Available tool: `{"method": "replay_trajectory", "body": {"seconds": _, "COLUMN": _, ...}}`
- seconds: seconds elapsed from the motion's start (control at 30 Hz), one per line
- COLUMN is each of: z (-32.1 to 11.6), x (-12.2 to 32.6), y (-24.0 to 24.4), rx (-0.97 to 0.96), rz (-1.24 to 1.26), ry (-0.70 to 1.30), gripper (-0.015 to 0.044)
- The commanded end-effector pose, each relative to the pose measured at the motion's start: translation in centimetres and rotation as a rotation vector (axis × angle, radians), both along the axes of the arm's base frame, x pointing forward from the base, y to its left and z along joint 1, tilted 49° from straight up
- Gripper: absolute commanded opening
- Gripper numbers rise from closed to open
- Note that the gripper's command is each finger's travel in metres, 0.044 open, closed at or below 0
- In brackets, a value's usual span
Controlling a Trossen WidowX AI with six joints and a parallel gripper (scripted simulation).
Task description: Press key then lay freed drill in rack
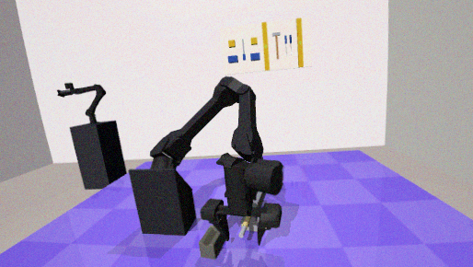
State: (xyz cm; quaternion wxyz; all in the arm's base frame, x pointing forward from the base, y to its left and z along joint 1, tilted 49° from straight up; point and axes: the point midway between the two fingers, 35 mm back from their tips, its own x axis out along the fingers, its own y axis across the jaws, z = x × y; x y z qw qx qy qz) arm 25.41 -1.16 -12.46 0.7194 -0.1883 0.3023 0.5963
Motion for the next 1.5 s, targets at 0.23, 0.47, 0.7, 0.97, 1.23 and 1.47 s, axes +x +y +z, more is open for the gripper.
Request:
{"method": "replay_trajectory", "body": {"seconds": 0.23, "z": 0.3, "x": 0.2, "y": 0.6, "rx": 0.002, "rz": -0.002, "ry": 0.001, "gripper": 0.044}}
{"method": "replay_trajectory", "body": {"seconds": 0.47, "z": 0.5, "x": 0.3, "y": 0.9, "rx": 0.003, "rz": -0.002, "ry": 0.001, "gripper": 0.044}}
{"method": "replay_trajectory", "body": {"seconds": 0.7, "z": 0.7, "x": 0.3, "y": 1.3, "rx": 0.003, "rz": -0.002, "ry": 0.001, "gripper": 0.044}}
{"method": "replay_trajectory", "body": {"seconds": 0.97, "z": 0.7, "x": 0.4, "y": 1.2, "rx": -0.001, "rz": 0.0, "ry": -0.001, "gripper": 0.0335}}
{"method": "replay_trajectory", "body": {"seconds": 1.23, "z": 0.7, "x": 0.4, "y": 1.2, "rx": -0.001, "rz": 0.0, "ry": -0.001, "gripper": 0.0125}}
{"method": "replay_trajectory", "body": {"seconds": 1.47, "z": 0.7, "x": 0.4, "y": 1.2, "rx": -0.001, "rz": 0.0, "ry": -0.001, "gripper": 0.002}}
